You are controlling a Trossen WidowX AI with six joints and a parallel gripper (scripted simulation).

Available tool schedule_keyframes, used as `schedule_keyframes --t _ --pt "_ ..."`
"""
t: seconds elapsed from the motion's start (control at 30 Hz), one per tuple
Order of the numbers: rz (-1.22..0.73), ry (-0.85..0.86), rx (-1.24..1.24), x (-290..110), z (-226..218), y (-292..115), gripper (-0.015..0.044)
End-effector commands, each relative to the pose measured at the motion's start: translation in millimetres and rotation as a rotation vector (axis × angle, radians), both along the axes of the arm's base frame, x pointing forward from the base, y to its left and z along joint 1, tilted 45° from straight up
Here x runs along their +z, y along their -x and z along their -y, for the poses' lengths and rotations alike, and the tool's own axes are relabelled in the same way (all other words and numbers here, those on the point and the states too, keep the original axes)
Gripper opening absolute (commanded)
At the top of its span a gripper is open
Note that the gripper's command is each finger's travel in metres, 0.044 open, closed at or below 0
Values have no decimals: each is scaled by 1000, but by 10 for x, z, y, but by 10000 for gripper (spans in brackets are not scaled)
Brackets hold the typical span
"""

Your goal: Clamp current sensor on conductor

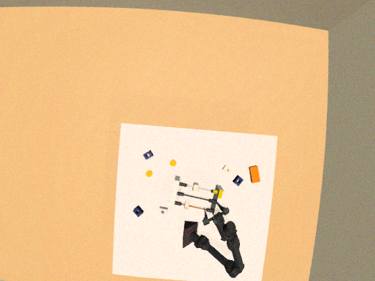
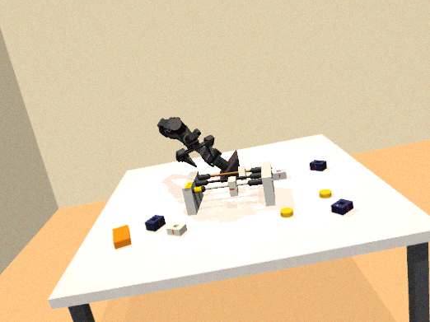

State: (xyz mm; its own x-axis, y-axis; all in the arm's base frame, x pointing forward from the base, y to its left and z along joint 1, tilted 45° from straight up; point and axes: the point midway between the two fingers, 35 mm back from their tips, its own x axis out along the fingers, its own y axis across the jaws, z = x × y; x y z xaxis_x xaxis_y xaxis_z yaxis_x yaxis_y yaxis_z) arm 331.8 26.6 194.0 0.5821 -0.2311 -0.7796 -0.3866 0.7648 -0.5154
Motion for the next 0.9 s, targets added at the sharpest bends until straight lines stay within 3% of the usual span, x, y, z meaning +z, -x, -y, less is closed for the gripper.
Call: schedule_keyframes --t 0.0,0.7,0.87 --pt "-14 104 194 -40 71 116 440" --pt "-6 86 158 -6 55 86 440" --pt "-16 -48 -110 -74 -6 -21 440"
